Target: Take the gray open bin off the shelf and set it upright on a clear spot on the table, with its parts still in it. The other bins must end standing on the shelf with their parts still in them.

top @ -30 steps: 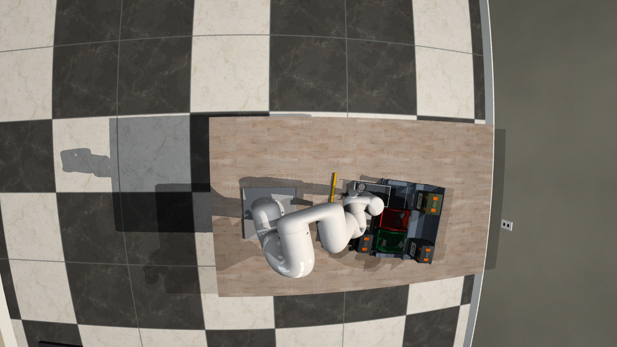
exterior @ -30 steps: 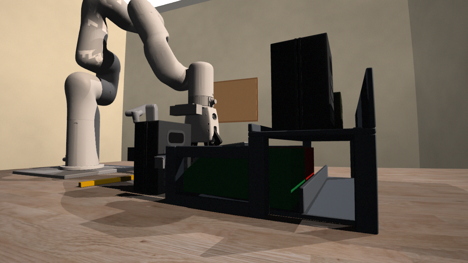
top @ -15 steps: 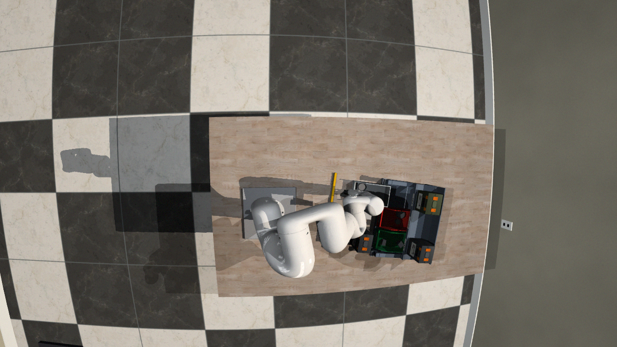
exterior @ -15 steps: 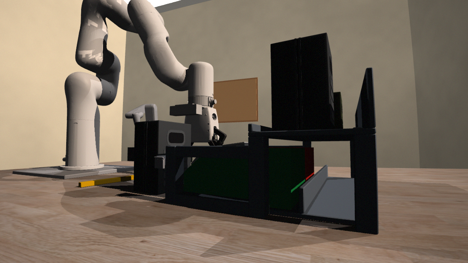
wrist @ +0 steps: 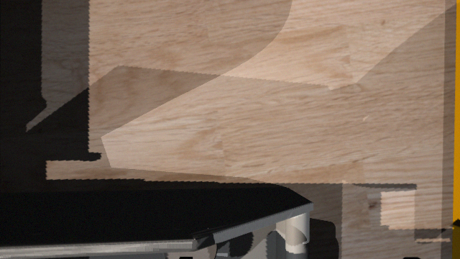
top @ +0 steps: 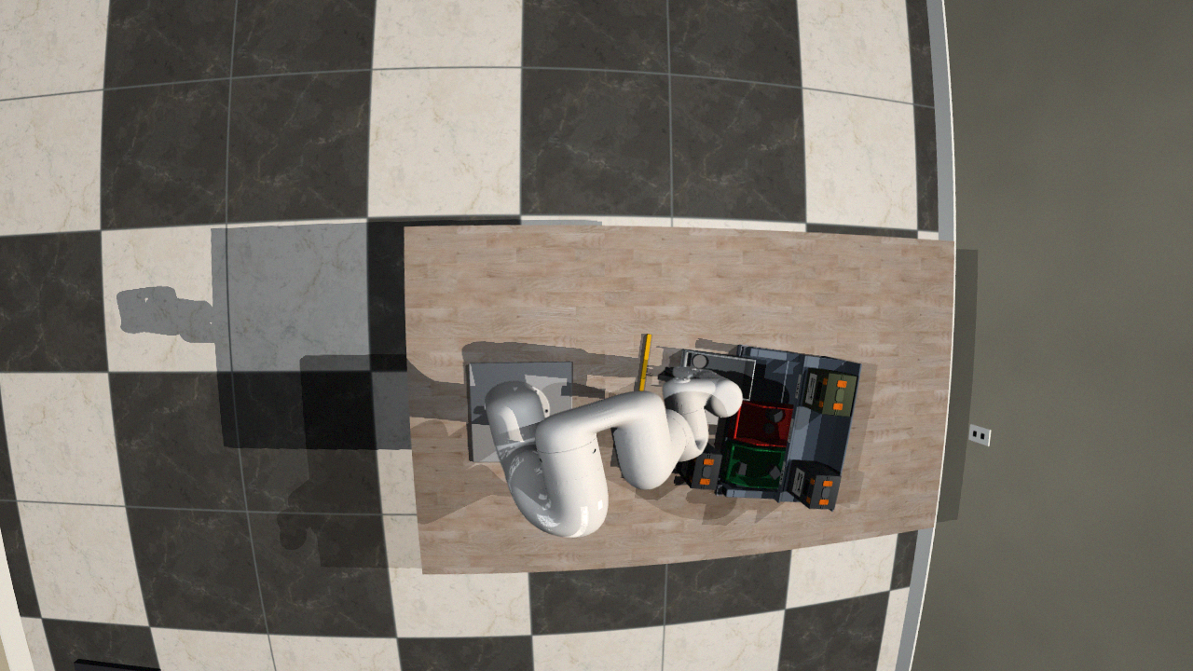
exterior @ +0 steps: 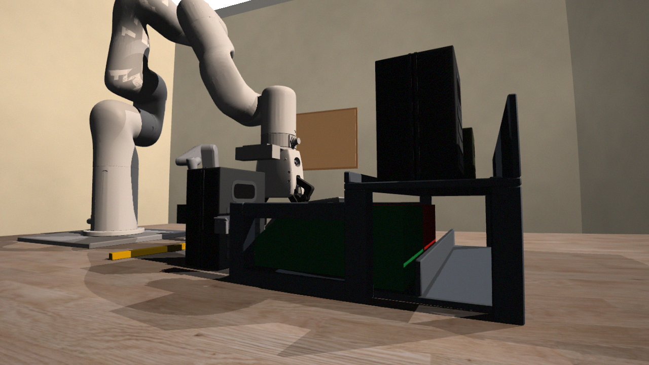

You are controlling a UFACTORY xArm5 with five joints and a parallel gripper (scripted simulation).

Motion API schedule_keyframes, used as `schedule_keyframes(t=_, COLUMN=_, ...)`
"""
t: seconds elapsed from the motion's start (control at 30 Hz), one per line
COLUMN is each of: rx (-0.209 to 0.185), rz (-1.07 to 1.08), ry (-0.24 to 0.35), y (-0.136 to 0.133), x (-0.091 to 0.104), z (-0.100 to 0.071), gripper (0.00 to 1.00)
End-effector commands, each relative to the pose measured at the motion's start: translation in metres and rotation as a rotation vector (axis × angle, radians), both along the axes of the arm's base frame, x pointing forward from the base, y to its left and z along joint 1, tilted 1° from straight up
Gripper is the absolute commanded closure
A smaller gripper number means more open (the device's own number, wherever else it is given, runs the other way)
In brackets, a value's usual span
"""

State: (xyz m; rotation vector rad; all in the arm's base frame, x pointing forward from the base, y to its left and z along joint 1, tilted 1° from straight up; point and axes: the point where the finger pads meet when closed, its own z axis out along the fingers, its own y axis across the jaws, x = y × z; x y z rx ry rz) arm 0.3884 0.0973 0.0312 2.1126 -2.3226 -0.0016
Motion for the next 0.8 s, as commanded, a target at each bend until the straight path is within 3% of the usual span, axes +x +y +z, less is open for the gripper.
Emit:
schedule_keyframes(t=0.0, rx=0.001, rz=0.0, ry=-0.003, y=0.0, x=0.001, z=0.001, gripper=0.0)
schedule_keyframes(t=0.5, rx=0.001, rz=0.0, ry=-0.003, y=0.0, x=0.001, z=0.001, gripper=0.0)
schedule_keyframes(t=0.77, rx=-0.012, rz=0.0, ry=-0.006, y=0.001, x=0.001, z=0.019, gripper=0.0)
